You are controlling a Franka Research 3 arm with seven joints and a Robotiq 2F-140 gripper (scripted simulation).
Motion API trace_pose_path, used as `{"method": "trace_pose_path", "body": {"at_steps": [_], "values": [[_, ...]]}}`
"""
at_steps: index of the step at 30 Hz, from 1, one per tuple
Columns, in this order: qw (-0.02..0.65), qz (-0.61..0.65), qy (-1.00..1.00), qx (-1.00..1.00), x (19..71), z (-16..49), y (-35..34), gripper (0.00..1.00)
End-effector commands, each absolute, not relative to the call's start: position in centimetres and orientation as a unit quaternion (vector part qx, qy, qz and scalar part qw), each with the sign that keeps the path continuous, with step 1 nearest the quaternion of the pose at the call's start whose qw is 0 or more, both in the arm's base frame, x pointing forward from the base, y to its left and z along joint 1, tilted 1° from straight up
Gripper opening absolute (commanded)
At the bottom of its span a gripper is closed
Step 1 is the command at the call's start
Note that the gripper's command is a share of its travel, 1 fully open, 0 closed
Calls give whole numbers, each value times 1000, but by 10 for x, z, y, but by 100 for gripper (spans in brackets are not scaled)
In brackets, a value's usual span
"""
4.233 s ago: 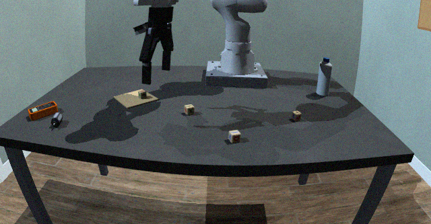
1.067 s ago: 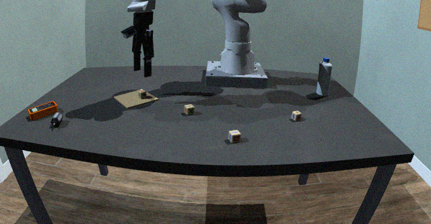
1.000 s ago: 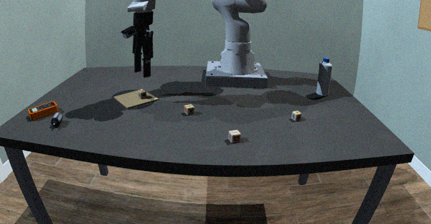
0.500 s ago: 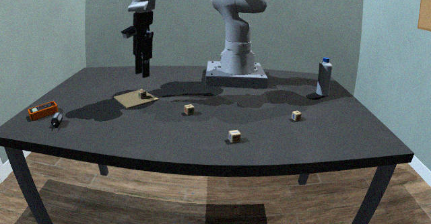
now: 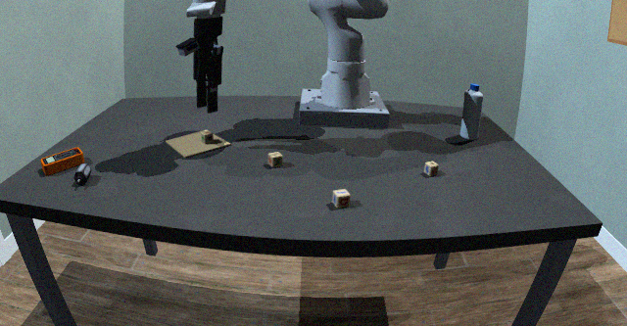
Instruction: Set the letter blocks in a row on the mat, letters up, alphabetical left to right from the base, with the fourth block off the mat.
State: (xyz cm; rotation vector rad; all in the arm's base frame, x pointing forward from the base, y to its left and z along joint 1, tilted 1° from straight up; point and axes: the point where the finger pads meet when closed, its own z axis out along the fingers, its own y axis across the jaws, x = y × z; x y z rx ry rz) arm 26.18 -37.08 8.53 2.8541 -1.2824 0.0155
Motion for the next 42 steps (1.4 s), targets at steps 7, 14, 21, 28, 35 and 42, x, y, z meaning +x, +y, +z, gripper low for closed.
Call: {"method": "trace_pose_path", "body": {"at_steps": [7, 14, 21, 28, 35, 42], "values": [[6, 6, -406, 914, 262, 84, -371, 43], [5, 6, -406, 914, 263, 79, -372, 43], [5, 6, -406, 914, 263, 71, -372, 43], [5, 6, -406, 914, 263, 61, -372, 43], [5, 6, -406, 914, 263, 50, -373, 43], [5, 6, -406, 914, 263, 43, -373, 43]]}}
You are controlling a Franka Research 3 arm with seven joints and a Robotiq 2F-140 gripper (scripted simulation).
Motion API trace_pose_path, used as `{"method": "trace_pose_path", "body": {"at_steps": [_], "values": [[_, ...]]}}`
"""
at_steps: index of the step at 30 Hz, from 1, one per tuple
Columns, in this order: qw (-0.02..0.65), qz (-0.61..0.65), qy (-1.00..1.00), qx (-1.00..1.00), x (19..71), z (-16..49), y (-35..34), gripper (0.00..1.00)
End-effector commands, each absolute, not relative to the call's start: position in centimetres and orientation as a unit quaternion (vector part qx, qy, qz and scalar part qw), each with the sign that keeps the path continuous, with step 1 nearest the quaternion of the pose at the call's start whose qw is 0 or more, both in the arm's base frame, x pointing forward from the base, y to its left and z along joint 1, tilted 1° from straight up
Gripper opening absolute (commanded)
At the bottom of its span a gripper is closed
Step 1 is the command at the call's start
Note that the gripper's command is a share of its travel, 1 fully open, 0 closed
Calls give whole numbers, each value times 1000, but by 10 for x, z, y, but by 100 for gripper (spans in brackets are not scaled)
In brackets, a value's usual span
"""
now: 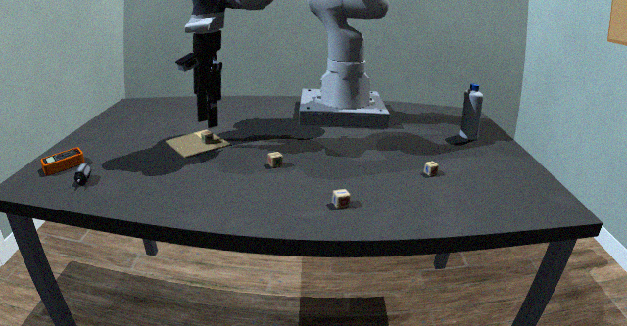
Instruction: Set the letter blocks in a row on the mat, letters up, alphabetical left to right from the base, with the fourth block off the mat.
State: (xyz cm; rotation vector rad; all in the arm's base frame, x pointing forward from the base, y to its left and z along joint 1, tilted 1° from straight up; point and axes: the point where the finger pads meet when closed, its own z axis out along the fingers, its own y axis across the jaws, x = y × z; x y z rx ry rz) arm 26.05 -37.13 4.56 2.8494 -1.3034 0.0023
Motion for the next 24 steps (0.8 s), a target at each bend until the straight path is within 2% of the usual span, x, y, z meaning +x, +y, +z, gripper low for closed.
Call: {"method": "trace_pose_path", "body": {"at_steps": [1, 24], "values": [[5, 6, -406, 914, 264, 42, -373, 43], [5, 6, -406, 914, 264, 33, -374, 43]]}}
